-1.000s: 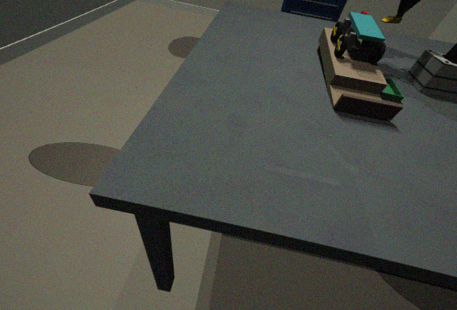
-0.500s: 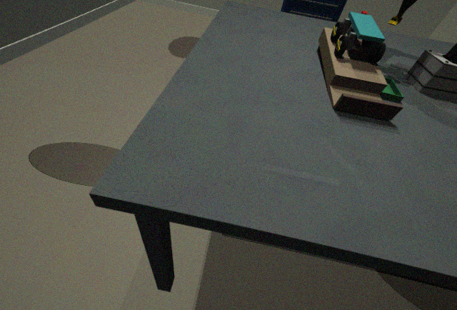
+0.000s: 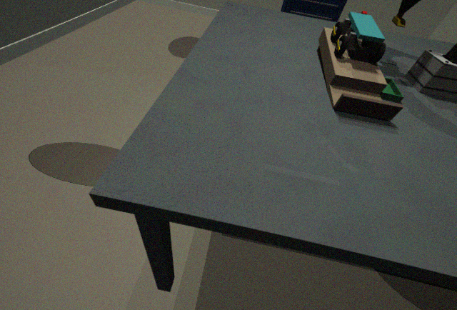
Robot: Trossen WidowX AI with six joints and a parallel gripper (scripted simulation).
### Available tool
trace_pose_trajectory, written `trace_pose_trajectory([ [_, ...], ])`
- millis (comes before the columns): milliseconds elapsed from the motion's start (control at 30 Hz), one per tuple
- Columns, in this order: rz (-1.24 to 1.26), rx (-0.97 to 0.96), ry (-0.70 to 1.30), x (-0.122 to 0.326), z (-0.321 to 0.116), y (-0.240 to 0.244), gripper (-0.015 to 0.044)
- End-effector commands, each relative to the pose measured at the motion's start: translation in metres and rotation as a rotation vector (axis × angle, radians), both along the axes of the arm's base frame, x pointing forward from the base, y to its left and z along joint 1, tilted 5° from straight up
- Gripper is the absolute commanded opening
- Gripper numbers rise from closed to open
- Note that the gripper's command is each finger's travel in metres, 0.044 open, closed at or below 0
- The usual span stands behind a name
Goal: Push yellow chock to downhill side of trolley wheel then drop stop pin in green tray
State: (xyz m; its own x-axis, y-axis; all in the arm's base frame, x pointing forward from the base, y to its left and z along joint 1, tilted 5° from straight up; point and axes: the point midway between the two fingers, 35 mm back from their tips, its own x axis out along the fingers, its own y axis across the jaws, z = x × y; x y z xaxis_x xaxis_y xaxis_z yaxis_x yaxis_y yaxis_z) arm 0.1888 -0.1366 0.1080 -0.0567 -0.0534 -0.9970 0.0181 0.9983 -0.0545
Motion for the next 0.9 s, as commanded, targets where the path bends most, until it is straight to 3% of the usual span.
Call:
trace_pose_trajectory([
  [0,0.131,0.010,0.003,0.0002,-0.0001,0.0004,0.0000],
  [867,1.018,0.064,0.050,0.0002,-0.0001,0.0002,0.0000],
])
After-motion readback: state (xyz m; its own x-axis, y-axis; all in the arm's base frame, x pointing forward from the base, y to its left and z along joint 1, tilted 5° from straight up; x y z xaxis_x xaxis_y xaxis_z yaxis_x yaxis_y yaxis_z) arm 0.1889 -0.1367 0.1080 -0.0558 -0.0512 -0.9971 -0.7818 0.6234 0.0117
